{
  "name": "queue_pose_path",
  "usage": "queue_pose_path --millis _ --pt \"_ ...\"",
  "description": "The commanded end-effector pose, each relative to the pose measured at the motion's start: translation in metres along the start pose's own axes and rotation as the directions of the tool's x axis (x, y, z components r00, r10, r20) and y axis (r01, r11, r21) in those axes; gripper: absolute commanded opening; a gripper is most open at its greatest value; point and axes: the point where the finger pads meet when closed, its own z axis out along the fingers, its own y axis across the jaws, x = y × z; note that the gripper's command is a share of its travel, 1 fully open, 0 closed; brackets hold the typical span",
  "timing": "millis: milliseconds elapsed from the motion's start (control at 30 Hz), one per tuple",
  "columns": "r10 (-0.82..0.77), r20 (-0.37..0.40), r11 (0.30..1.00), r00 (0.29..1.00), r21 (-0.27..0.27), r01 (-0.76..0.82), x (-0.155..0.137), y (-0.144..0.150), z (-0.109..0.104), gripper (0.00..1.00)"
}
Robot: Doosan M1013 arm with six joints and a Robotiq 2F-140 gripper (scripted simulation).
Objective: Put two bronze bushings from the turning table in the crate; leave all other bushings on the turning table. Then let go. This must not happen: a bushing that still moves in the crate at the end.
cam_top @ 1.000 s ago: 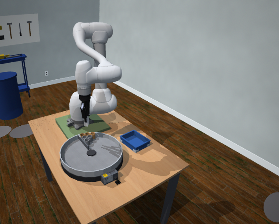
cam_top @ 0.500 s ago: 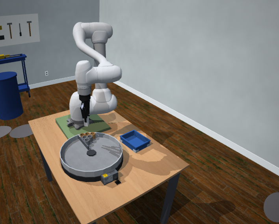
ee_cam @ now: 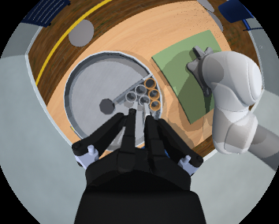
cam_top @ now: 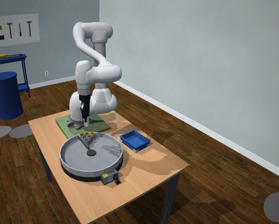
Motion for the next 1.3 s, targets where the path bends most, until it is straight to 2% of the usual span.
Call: queue_pose_path --millis 0,267,500,567,633,833,1067,1133,1200,1267 --pt "-0.011 0.004 1.0 1.0 0.003 0.011 0.0 0.001 0.002 0.1" --pt "-0.176 0.003 0.984 0.984 0.003 0.176 -0.003 0.006 0.009 0.1" --pt "-0.409 0.003 0.912 0.912 0.004 0.409 -0.008 0.015 0.019 0.1" --pt "-0.409 0.003 0.912 0.912 0.004 0.409 -0.008 0.015 0.019 0.1" --pt "-0.501 0.002 0.866 0.866 0.005 0.501 -0.01 0.018 0.023 0.1" --pt "-0.655 0.001 0.756 0.756 0.005 0.655 -0.013 0.024 0.031 0.1" --pt "-0.806 0.0 0.592 0.592 0.005 0.806 -0.017 0.032 0.041 0.1" --pt "-0.806 0.0 0.592 0.592 0.005 0.806 -0.017 0.032 0.041 0.1" --pt "-0.863 0.0 0.505 0.505 0.005 0.863 -0.019 0.035 0.045 0.1" --pt "-0.893 -0.001 0.451 0.451 0.005 0.893 -0.02 0.037 0.048 0.1"
